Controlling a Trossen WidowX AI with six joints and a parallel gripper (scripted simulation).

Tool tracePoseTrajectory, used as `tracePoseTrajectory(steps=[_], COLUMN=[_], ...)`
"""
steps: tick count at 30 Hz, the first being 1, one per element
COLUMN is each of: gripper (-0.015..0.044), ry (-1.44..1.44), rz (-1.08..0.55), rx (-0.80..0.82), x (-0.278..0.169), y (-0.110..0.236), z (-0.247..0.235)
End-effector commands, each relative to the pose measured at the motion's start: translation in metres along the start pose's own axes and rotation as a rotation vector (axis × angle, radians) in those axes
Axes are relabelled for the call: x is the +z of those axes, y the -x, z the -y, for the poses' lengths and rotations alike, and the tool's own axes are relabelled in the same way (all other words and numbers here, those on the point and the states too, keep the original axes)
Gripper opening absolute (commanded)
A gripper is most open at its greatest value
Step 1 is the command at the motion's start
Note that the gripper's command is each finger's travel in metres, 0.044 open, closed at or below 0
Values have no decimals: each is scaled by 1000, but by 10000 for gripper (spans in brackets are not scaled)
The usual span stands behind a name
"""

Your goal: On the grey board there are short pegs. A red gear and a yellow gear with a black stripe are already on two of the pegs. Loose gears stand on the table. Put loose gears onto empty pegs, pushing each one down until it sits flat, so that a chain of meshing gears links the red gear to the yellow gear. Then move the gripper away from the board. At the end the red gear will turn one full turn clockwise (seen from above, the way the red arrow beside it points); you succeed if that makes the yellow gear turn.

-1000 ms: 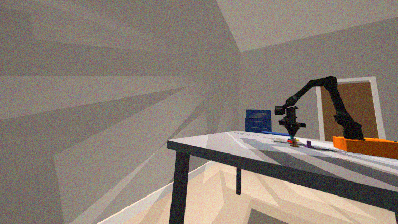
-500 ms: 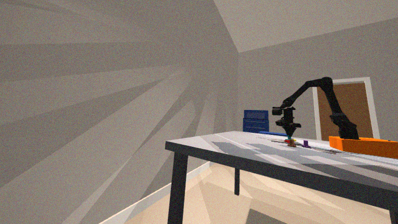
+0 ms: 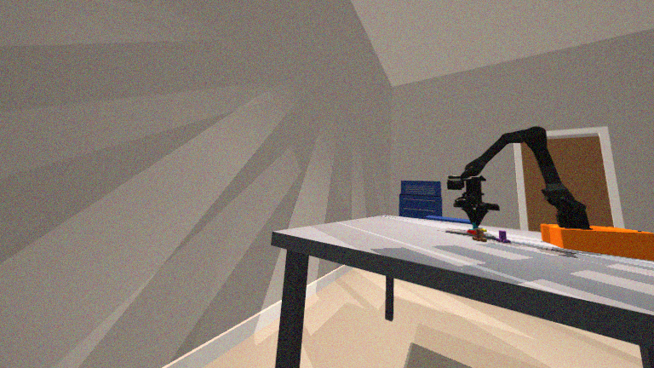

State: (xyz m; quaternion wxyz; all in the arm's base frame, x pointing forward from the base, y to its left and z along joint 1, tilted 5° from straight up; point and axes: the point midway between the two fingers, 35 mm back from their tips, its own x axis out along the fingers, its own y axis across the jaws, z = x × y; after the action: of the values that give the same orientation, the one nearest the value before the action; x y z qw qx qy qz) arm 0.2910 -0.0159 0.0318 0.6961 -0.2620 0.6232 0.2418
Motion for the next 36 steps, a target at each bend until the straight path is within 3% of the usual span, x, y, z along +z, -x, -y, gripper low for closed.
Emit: tracePoseTrajectory(steps=[1,3,9,14,20,24,29,36], gripper=[0,0,140,140,140,140,271,440], ry=[66,77,5,-53,-115,-118,-131,-191], rz=[-2,-1,-1,-1,-1,-1,-6,2], rx=[1,1,1,1,1,1,10,13], x=[0,1,0,0,0,0,38,105], y=[-1,-2,0,10,47,48,40,41], z=[1,1,1,1,0,0,-27,-104])
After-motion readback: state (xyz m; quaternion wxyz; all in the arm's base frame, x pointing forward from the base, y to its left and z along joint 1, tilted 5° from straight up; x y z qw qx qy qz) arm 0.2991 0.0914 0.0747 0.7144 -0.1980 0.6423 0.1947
